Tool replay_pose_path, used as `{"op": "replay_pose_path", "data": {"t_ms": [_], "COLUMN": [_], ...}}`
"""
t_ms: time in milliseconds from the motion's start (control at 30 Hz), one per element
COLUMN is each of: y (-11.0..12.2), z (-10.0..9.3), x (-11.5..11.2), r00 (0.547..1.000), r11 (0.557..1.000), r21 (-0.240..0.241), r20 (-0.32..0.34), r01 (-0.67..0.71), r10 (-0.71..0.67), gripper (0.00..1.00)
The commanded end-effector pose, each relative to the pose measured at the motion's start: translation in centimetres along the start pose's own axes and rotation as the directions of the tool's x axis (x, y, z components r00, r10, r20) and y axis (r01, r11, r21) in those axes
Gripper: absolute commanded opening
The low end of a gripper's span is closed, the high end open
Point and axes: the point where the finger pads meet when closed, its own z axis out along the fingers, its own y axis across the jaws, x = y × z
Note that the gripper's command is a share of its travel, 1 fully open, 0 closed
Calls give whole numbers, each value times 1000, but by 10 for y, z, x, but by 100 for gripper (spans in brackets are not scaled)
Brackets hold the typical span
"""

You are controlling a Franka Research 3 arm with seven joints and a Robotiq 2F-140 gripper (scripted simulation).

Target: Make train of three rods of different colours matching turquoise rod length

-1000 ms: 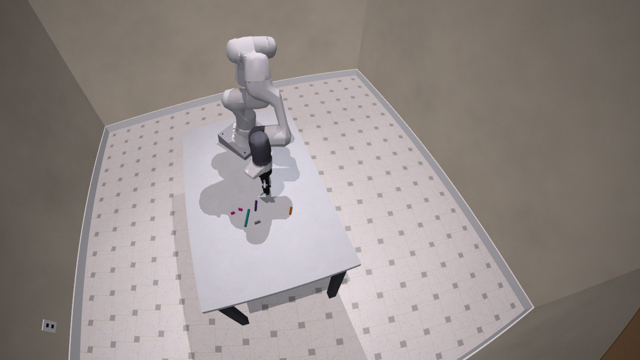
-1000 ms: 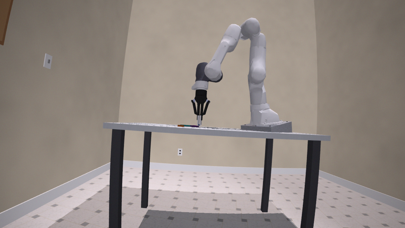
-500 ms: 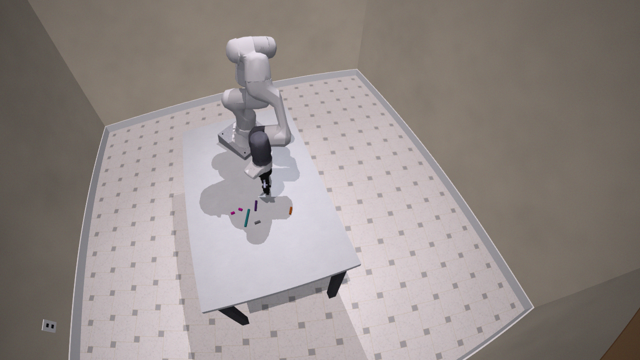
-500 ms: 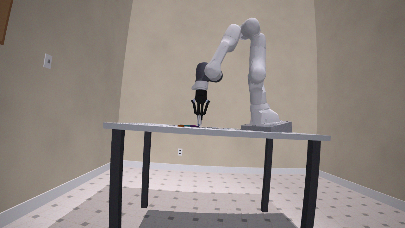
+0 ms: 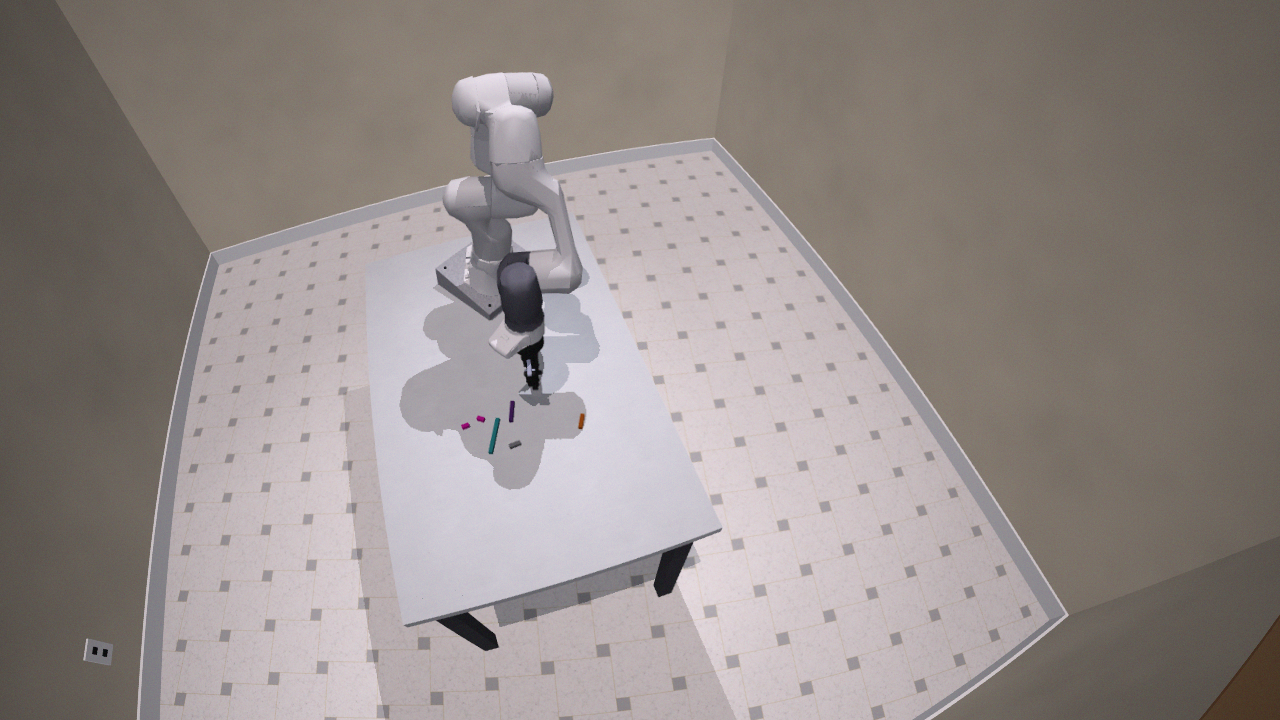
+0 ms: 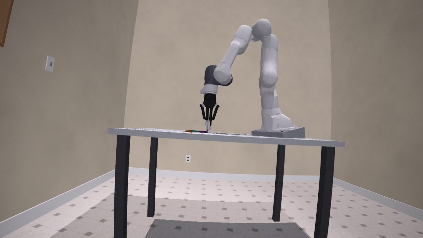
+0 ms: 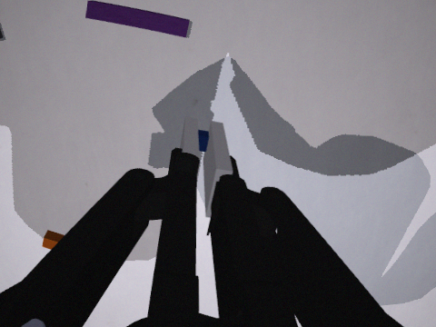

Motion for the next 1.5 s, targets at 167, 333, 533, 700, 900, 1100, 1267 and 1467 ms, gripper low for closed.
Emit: {"op": "replay_pose_path", "data": {"t_ms": [167,333,533,700,900,1100,1267,1467], "y": [0,0,0,0,0,0,0,0], "z": [0,0,0,0,3,8,10,12], "x": [-1,-1,-1,-1,-1,-1,-1,-1], "r00": [1000,1000,1000,1000,1000,1000,1000,1000], "r11": [1000,1000,1000,1000,1000,1000,1000,1000], "r21": [1,1,1,1,1,1,1,1], "r20": [0,0,0,0,0,0,0,0], "r01": [9,9,9,9,9,9,9,9], "r10": [-9,-9,-9,-9,-9,-9,-9,-9], "gripper": [3,3,3,3,3,3,3,3]}}
